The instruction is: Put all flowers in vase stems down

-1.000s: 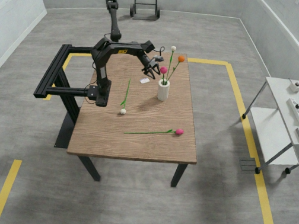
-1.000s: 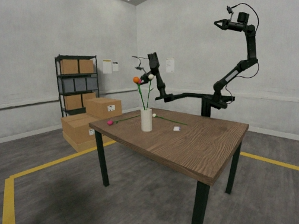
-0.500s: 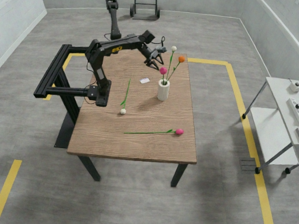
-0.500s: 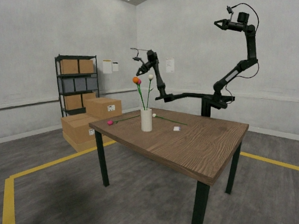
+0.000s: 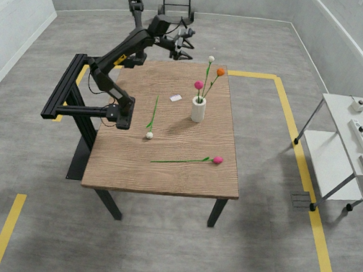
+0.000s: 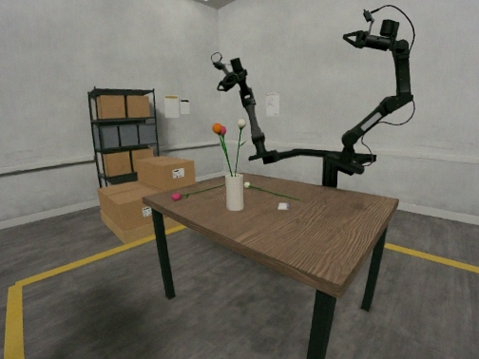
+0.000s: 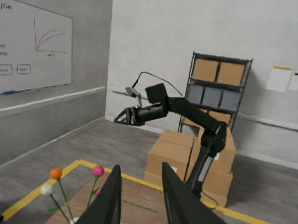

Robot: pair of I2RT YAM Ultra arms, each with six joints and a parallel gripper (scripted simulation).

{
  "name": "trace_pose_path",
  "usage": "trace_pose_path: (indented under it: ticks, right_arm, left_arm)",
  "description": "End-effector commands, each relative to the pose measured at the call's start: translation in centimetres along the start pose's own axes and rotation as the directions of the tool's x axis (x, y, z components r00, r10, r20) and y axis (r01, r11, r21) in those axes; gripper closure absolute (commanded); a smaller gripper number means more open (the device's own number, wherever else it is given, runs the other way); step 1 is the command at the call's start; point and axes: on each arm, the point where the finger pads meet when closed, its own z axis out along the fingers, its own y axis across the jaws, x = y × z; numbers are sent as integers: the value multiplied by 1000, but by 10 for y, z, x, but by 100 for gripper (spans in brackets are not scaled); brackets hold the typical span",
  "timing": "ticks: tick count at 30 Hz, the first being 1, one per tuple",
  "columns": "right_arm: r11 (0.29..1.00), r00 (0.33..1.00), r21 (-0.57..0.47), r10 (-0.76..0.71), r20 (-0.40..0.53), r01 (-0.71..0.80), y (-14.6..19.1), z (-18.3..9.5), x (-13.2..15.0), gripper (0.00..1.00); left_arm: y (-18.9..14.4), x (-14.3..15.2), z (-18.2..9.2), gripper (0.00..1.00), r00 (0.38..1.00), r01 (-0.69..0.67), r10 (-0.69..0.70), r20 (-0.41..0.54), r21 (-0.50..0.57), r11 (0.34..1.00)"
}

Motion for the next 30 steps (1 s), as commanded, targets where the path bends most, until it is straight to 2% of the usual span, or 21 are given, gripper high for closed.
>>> trace_pose_path:
  ticks: [1,8,11,13,15,18,23,30]
  right_arm:
    - [975,997,-210,-71,19,73,9,-65,-33,40]
    - [887,978,-425,-112,176,179,2,-160,-75,40]
    - [882,975,-430,-124,185,193,1,-163,-77,40]
    - [855,965,-466,-132,226,226,-2,-184,-83,40]
    - [828,946,-500,-102,307,252,-20,-225,-91,40]
    - [796,929,-529,-107,354,293,-25,-249,-94,40]
    - [760,910,-555,-115,398,339,-27,-270,-95,40]
    - [750,906,-559,-124,405,353,-26,-272,-96,40]
  left_arm:
    - [0,-9,-10,70,999,4,-4,34,-4,1000]
    - [0,-9,-10,70,999,4,-4,34,-4,1000]
    - [0,-9,-10,70,999,4,-4,34,-4,1000]
    - [0,-9,-10,70,999,4,-4,34,-4,1000]
    - [0,-9,-10,70,999,4,-4,34,-4,1000]
    - [0,-9,-10,70,999,4,-4,34,-4,1000]
    - [0,-9,-10,70,999,4,-4,34,-4,1000]
    - [0,-9,-10,70,999,4,-4,34,-4,1000]
